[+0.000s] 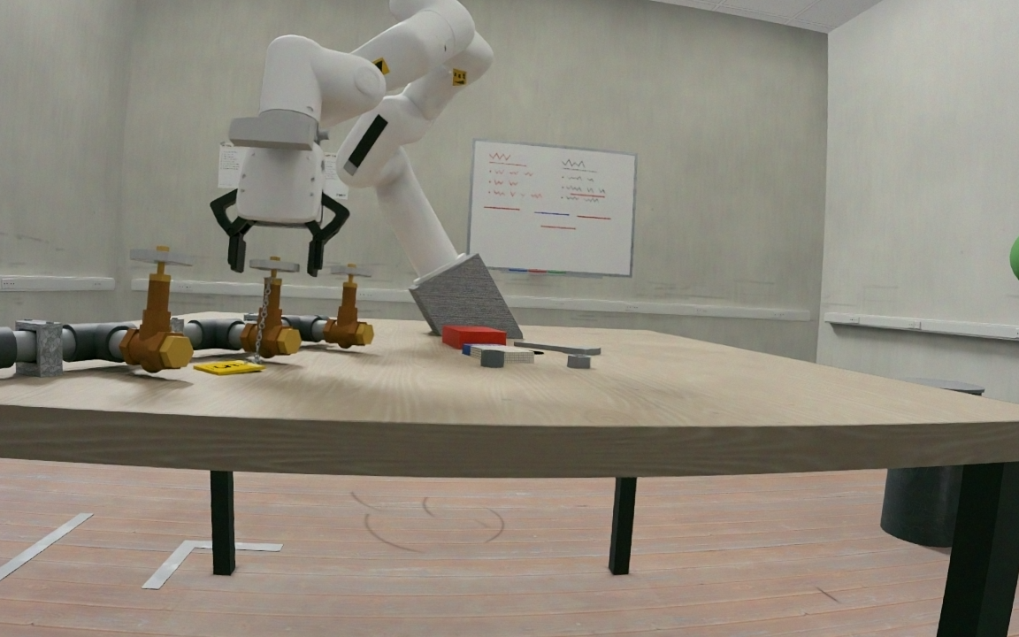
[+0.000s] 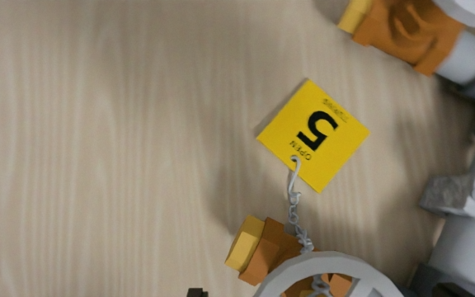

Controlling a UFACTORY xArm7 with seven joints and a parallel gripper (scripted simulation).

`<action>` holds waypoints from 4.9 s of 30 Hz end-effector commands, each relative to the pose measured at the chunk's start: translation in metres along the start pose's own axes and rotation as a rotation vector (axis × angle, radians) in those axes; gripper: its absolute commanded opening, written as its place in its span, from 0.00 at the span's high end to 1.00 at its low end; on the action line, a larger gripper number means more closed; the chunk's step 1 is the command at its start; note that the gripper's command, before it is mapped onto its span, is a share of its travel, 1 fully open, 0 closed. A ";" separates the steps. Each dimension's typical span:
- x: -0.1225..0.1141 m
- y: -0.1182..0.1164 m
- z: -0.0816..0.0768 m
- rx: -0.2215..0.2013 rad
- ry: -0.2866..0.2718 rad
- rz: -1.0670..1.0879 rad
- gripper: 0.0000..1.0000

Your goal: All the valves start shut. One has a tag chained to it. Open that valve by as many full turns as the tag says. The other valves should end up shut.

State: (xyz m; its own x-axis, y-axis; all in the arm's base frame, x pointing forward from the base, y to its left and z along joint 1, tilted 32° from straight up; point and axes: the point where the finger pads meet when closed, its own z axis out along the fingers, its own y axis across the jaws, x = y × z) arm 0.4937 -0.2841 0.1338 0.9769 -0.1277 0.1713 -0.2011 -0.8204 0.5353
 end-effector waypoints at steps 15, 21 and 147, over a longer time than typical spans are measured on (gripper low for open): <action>0.002 0.000 -0.002 -0.013 0.009 0.937 0.00; 0.002 0.000 -0.002 -0.021 0.005 1.197 0.00; 0.002 0.000 -0.002 0.010 -0.053 -1.505 1.00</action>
State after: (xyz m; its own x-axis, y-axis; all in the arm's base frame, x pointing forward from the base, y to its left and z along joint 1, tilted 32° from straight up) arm 0.4928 -0.2855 0.1346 0.2783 0.7894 -0.5471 0.9603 -0.2171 0.1752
